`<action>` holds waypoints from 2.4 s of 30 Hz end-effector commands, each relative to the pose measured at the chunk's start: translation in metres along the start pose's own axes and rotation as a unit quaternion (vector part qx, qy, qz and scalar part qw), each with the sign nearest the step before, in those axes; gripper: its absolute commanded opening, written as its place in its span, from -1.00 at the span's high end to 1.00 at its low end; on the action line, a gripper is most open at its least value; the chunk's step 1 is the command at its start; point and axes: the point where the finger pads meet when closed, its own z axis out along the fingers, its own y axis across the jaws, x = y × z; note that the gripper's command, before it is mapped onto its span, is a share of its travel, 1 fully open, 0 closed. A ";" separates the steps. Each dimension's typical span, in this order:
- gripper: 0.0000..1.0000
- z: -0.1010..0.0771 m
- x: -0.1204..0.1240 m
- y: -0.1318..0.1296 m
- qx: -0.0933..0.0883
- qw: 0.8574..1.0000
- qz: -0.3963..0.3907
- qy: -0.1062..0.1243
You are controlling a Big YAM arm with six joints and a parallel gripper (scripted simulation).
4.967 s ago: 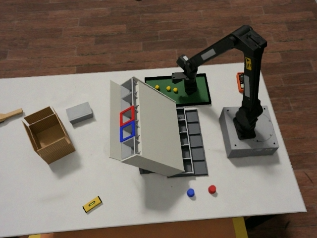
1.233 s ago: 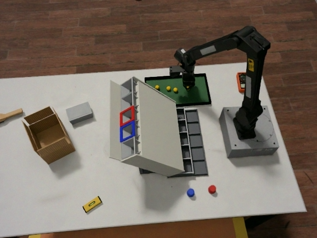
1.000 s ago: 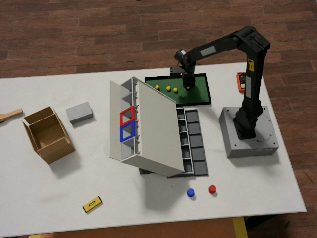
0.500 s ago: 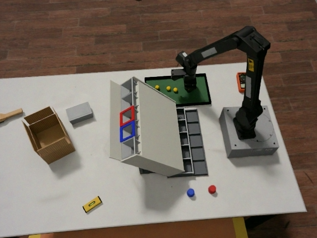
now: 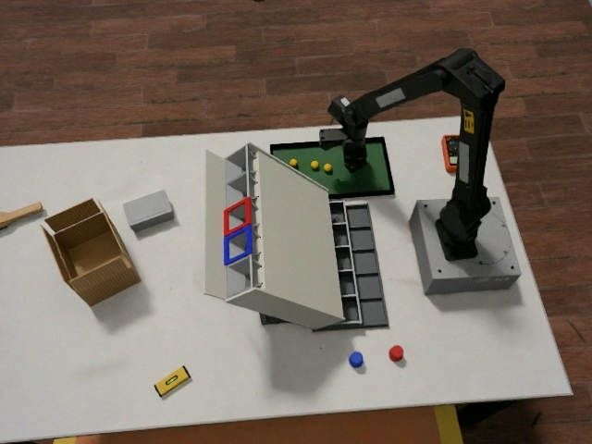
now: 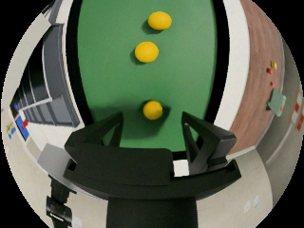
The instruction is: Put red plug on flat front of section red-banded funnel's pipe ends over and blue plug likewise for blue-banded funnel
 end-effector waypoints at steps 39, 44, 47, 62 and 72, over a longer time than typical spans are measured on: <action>-0.60 -0.001 -0.004 0.000 0.007 1.000 0.003 -0.006; -0.60 0.007 -0.003 -0.002 0.008 1.000 0.003 -0.006; -0.60 0.012 -0.003 -0.004 0.009 1.000 0.004 -0.007; -0.60 0.023 0.000 -0.001 -0.001 1.000 -0.003 0.002; -0.60 0.027 0.001 0.001 -0.005 1.000 -0.006 0.006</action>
